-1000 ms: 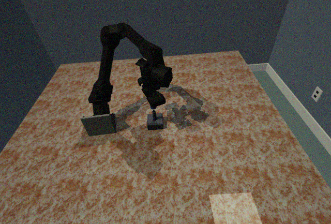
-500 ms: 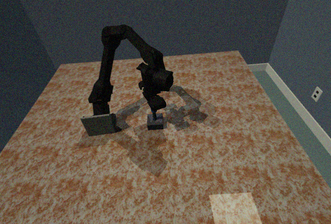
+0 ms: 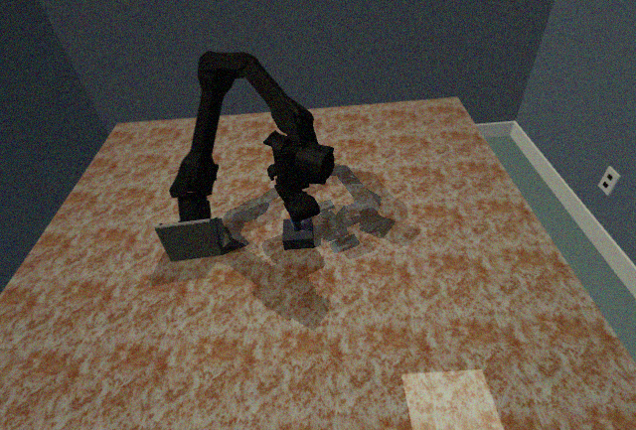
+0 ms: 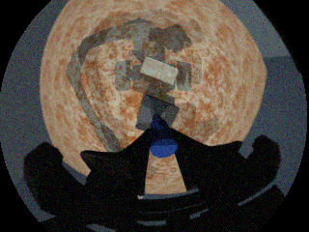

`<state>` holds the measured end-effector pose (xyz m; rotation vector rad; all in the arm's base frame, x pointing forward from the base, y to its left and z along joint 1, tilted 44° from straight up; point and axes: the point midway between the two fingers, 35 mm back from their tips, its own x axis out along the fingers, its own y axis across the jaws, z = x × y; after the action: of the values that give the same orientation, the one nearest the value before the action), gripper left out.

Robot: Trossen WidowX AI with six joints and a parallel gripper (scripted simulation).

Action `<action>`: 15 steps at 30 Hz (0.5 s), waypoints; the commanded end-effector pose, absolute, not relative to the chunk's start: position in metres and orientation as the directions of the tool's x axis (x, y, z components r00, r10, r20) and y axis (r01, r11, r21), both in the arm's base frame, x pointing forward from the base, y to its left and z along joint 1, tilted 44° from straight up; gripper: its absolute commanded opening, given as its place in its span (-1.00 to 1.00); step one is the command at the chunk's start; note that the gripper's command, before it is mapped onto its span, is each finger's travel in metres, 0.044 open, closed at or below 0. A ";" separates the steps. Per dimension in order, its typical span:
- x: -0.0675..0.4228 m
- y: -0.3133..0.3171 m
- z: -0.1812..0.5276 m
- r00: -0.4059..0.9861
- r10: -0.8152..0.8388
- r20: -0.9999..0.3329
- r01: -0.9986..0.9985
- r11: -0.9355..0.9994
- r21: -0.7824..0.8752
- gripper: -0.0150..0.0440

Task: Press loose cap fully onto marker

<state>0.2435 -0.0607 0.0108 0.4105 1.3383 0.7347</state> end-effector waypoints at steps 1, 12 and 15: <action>0.244 -0.056 0.006 0.060 0.689 -0.722 -0.240 0.712 0.660 -0.49; 0.244 -0.051 0.001 0.060 0.690 -0.721 -0.240 0.711 0.661 -0.49; 0.244 -0.051 0.001 0.060 0.690 -0.721 -0.240 0.711 0.661 -0.49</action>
<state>0.2432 -0.0518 0.0018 0.4112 1.3392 0.7356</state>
